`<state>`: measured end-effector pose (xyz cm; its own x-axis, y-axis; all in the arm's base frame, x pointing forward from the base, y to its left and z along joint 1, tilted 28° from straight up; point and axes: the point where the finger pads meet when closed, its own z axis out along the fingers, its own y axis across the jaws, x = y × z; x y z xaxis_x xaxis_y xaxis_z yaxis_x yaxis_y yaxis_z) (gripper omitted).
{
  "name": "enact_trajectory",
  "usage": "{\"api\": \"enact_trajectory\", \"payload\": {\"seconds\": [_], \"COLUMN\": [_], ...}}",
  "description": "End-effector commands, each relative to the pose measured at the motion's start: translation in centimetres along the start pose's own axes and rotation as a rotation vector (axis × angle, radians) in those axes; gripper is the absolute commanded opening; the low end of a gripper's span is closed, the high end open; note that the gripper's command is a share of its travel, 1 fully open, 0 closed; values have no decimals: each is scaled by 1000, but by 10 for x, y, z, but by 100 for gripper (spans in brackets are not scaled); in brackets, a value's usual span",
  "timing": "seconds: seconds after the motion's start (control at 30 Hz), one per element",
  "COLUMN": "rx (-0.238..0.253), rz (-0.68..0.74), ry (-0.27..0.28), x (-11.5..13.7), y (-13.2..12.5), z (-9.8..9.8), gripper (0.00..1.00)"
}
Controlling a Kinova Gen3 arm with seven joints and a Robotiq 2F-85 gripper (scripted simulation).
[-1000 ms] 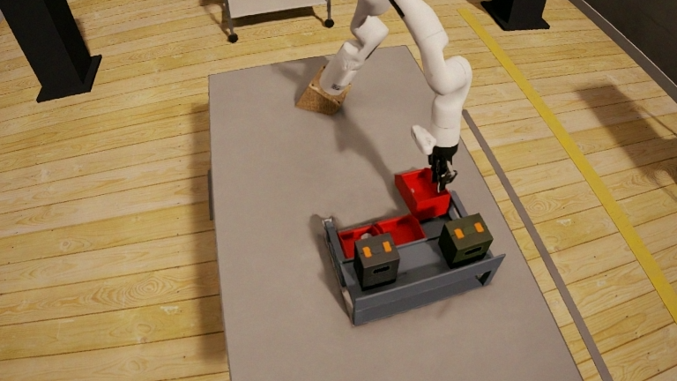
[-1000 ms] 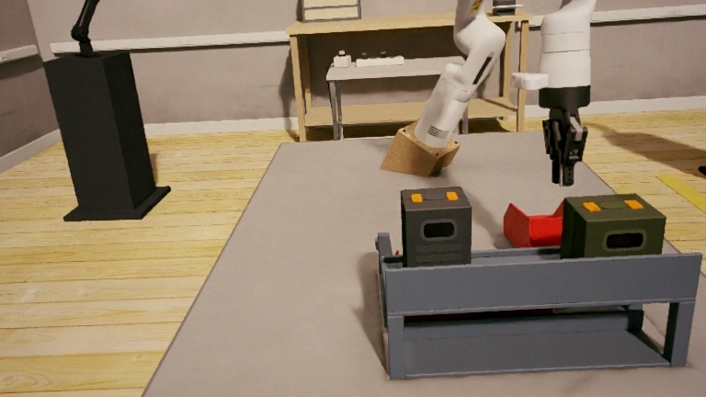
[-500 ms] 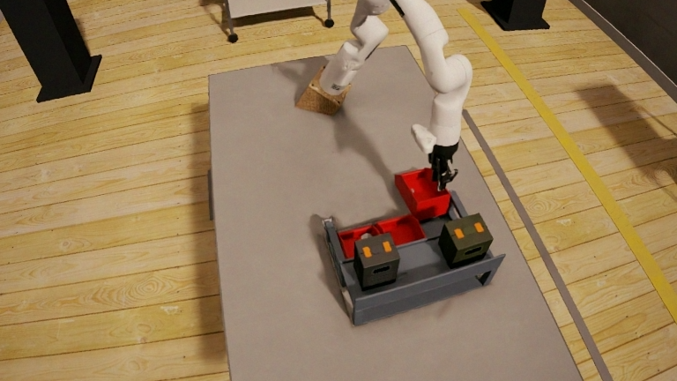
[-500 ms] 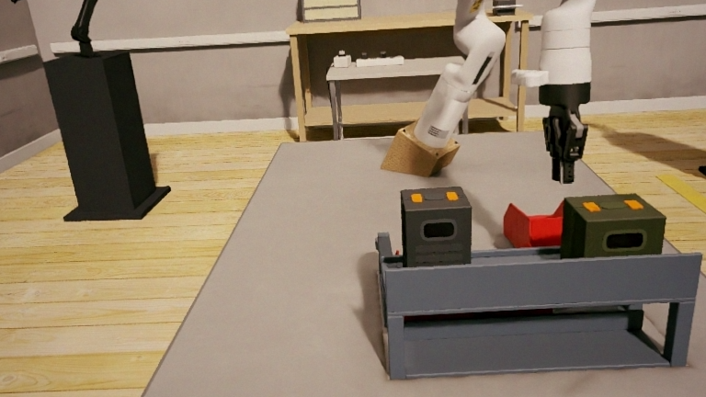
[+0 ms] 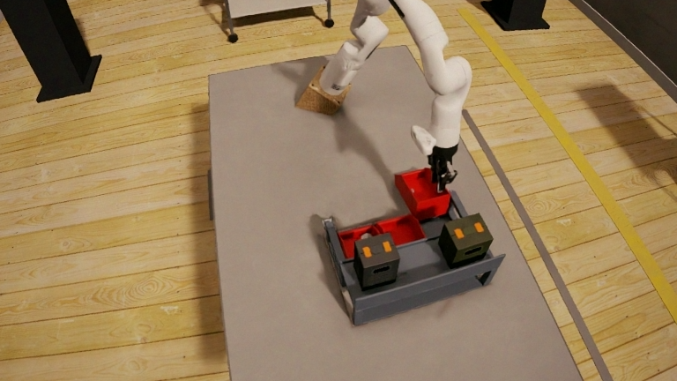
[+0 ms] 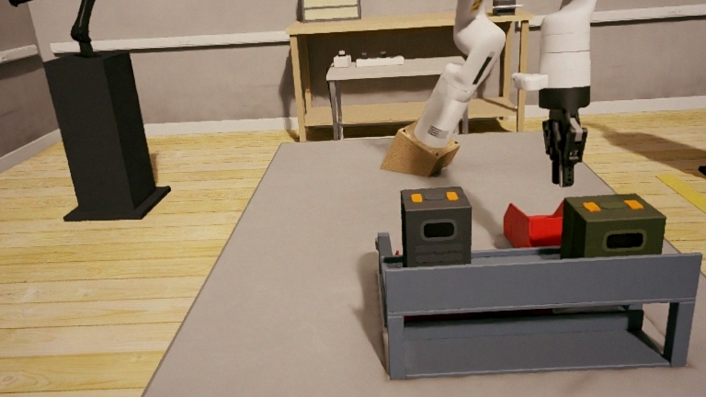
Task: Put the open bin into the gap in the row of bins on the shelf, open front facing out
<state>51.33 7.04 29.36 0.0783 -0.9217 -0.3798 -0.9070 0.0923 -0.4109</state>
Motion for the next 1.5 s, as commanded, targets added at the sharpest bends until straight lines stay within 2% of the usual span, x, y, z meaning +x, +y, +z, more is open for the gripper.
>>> {"api": "enact_trajectory", "payload": {"seconds": [0.0,1.1,1.27,1.47], "rx": [1,1,-152,-152], "rz": [0,0,0,0], "ry": [0,0,1,1], "x": [0,0,0,0], "y": [0,0,50,50], "z": [0,3,9,9], "gripper": [39,39,39,39]}}
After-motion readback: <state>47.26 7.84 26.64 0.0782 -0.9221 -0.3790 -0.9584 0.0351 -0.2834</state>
